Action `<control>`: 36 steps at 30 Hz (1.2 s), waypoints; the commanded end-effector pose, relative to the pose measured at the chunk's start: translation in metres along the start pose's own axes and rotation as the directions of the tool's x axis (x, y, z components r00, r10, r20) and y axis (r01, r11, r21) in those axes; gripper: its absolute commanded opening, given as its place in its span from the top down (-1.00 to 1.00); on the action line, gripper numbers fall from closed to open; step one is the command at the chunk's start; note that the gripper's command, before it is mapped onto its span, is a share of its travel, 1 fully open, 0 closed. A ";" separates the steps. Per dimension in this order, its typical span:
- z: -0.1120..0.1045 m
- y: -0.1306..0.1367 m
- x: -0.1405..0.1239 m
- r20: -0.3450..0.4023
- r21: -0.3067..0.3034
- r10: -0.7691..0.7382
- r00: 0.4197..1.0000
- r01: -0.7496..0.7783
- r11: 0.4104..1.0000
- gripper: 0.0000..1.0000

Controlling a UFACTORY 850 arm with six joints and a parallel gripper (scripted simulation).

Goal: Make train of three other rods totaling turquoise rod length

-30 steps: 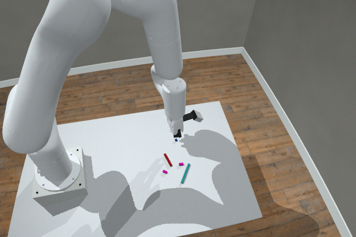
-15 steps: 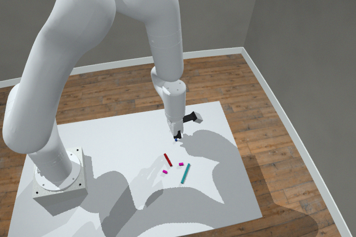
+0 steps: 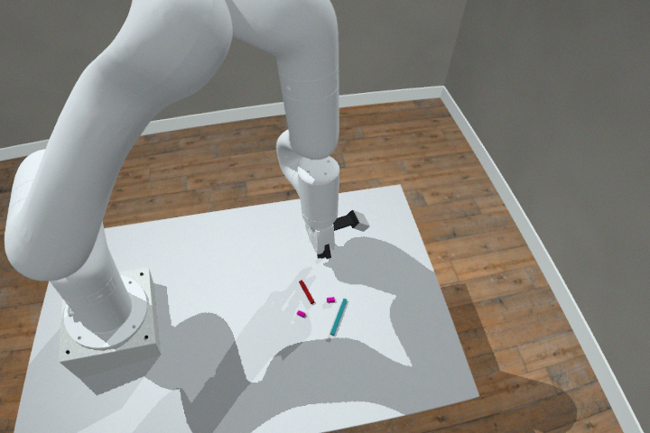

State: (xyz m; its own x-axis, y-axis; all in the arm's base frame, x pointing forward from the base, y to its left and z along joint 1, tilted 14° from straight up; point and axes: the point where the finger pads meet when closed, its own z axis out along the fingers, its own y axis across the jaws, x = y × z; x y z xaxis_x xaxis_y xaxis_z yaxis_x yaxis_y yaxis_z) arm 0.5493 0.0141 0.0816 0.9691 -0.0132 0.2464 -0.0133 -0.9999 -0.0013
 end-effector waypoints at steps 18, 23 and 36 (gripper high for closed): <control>0.012 0.000 0.001 -0.003 -0.004 0.000 1.000 0.000 1.000 0.51; 0.013 0.000 0.001 -0.003 -0.004 0.000 1.000 0.000 1.000 0.51; 0.014 0.000 0.001 -0.003 -0.004 0.000 1.000 0.000 1.000 0.51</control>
